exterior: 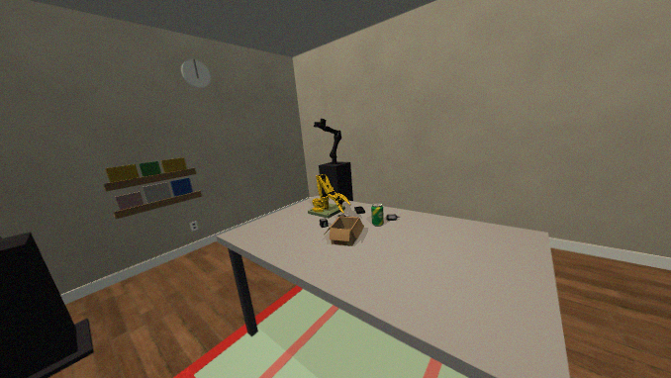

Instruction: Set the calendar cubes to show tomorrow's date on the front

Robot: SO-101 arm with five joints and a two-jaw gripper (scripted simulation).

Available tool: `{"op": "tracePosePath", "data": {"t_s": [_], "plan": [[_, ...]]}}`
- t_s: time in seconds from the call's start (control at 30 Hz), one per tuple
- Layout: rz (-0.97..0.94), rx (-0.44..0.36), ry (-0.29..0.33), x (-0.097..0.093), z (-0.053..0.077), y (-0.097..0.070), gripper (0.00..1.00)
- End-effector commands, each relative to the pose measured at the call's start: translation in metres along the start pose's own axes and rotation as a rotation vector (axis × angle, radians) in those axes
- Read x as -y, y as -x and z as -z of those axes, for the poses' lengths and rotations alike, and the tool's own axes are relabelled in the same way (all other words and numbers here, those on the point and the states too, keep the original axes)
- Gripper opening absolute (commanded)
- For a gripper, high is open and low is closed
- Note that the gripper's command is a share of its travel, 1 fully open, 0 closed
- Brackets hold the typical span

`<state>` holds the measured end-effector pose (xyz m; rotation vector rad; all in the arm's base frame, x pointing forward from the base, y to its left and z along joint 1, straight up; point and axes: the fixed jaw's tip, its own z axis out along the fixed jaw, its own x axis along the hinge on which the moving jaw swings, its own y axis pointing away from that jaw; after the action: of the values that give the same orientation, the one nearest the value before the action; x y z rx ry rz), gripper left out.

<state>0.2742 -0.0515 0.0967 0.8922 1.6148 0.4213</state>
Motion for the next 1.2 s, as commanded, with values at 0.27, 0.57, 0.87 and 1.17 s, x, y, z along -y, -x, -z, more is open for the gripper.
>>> {"op": "tracePosePath", "data": {"t_s": [0.27, 0.57, 0.87, 1.17], "plan": [[0.140, -0.183, -0.122, -0.008, 0.011, 0.005, 0.35], [0.182, -0.219, -0.149, -0.009, 0.016, 0.006, 0.35], [0.223, -0.255, -0.175, -0.010, 0.021, 0.007, 0.35], [0.257, -0.294, -0.203, -0.010, 0.025, 0.007, 0.35]]}}
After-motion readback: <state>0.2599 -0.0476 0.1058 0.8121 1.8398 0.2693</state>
